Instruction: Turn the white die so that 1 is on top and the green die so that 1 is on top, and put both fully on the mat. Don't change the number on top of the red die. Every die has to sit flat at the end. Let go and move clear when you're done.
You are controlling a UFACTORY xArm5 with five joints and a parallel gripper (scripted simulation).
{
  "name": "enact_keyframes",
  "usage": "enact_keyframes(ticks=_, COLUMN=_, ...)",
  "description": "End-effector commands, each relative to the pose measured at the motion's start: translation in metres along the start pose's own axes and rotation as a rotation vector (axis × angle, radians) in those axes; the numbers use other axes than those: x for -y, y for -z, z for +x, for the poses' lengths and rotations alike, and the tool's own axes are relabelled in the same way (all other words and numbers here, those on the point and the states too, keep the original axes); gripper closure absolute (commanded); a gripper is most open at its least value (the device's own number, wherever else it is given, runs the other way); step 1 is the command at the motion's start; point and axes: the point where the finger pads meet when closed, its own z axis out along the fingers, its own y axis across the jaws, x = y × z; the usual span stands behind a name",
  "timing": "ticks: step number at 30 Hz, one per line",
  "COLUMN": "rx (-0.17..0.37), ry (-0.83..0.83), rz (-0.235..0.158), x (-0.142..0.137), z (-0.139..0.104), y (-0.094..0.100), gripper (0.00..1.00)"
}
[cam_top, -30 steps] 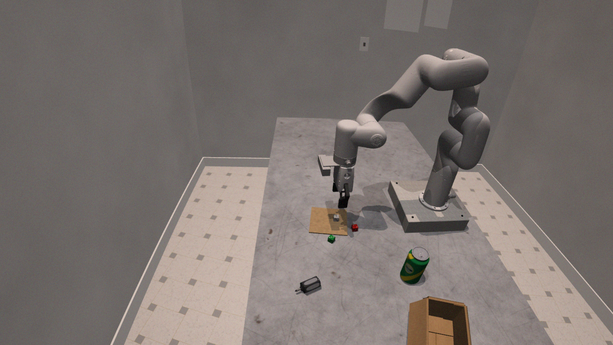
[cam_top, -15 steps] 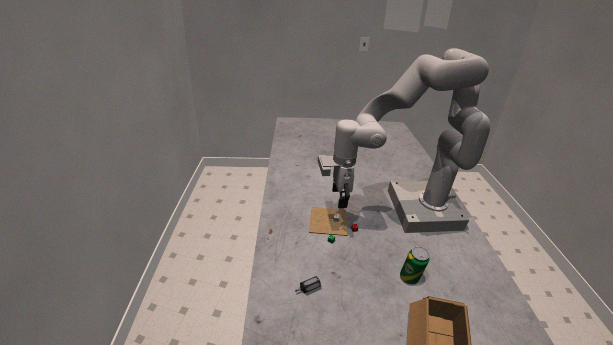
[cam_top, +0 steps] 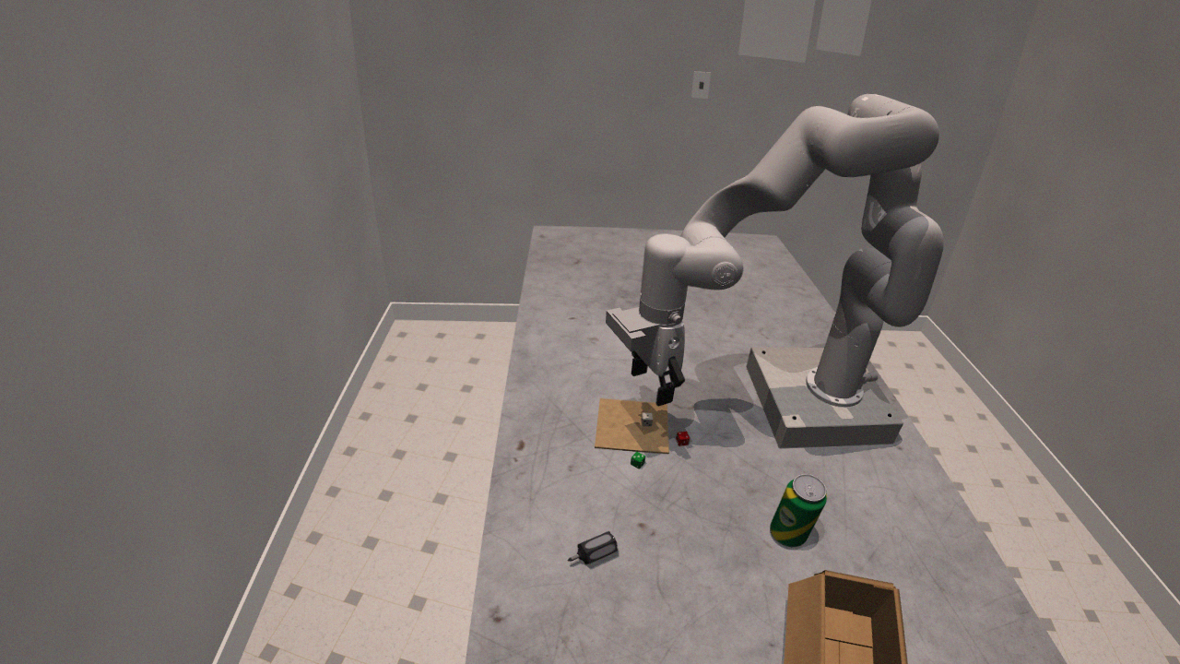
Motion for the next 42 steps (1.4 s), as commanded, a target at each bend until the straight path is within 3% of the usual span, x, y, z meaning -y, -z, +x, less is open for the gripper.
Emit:
enact_keyframes(ticks=1, rx=-0.003, ry=0.174, rz=-0.001, x=0.005, z=0.007, y=0.0, gripper=0.0)
enact_keyframes(ticks=9, rx=-0.002, ry=0.325, rz=-0.001, x=0.009, z=0.011, y=-0.001, gripper=0.0)
enact_keyframes(ticks=11, rx=-0.002, ry=0.444, rz=-0.001, x=0.013, z=0.015, y=-0.002, gripper=0.0)
enact_keyframes(ticks=22, rx=-0.002, ry=0.744, rz=-0.001, x=0.023, z=0.024, y=-0.004, gripper=0.0)
enact_keyframes(ticks=25, rx=-0.002, ry=0.756, rz=-0.001, x=0.023, z=0.024, y=-0.004, gripper=0.0)
enact_keyframes(ticks=26, rx=-0.002, ry=0.847, rz=-0.002, x=0.026, z=0.027, y=-0.005, gripper=0.0)
enact_keyframes(ticks=40, rx=-0.002, ry=1.24, rz=-0.002, x=0.04, z=0.038, y=-0.008, gripper=0.0)
enact_keyframes(ticks=42, rx=-0.002, ry=1.24, rz=-0.002, x=0.04, z=0.038, y=-0.008, gripper=0.0)
